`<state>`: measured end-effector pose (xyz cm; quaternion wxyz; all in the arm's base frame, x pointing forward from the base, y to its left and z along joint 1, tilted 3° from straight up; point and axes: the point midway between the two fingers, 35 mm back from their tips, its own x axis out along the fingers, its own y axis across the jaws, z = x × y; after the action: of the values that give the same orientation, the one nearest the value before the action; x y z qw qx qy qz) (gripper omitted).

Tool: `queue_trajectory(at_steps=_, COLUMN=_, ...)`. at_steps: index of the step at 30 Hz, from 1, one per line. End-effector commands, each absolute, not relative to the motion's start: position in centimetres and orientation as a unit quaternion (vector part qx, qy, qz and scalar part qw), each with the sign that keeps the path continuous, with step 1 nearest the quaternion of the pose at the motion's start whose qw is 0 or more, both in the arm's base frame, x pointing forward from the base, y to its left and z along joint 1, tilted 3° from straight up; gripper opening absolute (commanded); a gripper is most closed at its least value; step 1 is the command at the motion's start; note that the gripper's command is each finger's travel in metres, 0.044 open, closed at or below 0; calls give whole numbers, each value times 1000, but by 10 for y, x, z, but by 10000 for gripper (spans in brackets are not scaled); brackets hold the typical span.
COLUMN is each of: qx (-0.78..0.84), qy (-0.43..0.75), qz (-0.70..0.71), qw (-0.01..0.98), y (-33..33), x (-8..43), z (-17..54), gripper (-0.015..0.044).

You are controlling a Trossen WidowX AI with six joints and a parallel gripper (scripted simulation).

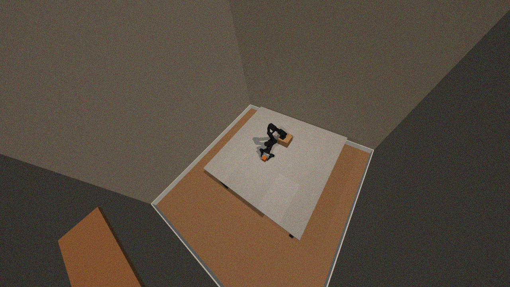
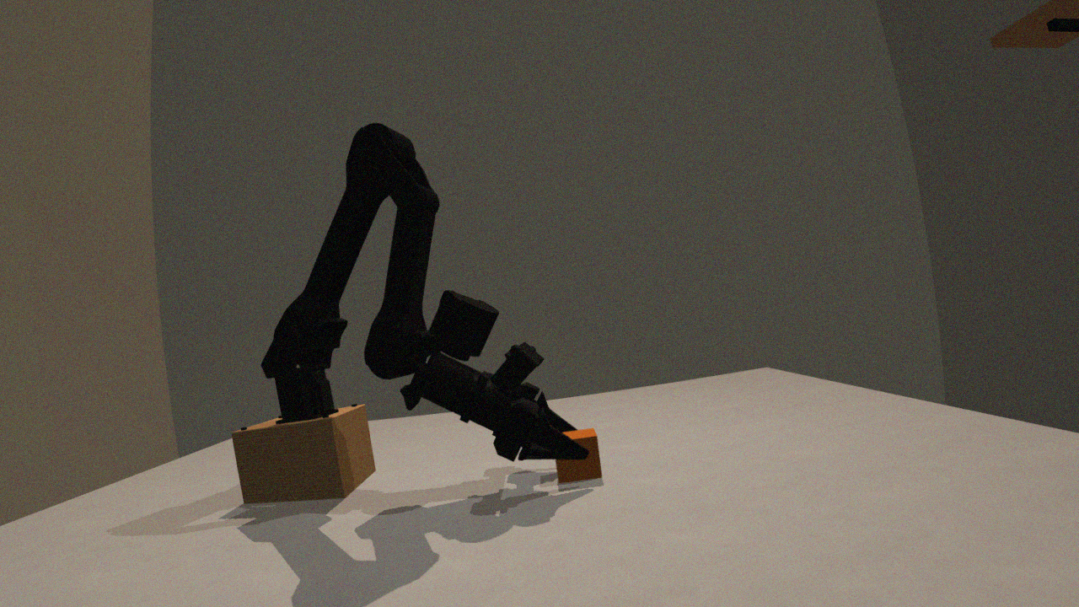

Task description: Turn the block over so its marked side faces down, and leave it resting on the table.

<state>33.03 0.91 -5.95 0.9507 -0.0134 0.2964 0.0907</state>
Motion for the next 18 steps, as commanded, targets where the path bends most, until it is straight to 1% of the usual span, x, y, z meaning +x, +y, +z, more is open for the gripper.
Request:
queue_trajectory(at_steps=1, qx=-20, qy=336, qz=87, qw=938, y=7, x=346, z=-51, gripper=440)
queue_trajectory(at_steps=8, qx=-30, qy=445, qz=83, qw=891, y=5, x=342, z=-18, gripper=440)
queue_trajectory(at_steps=12, qx=-38, qy=458, qz=81, qw=885, y=5, x=341, z=7, gripper=440)
queue_trajectory(at_steps=18, qx=-41, qy=510, qz=83, qw=855, y=5, x=318, z=19, gripper=440)
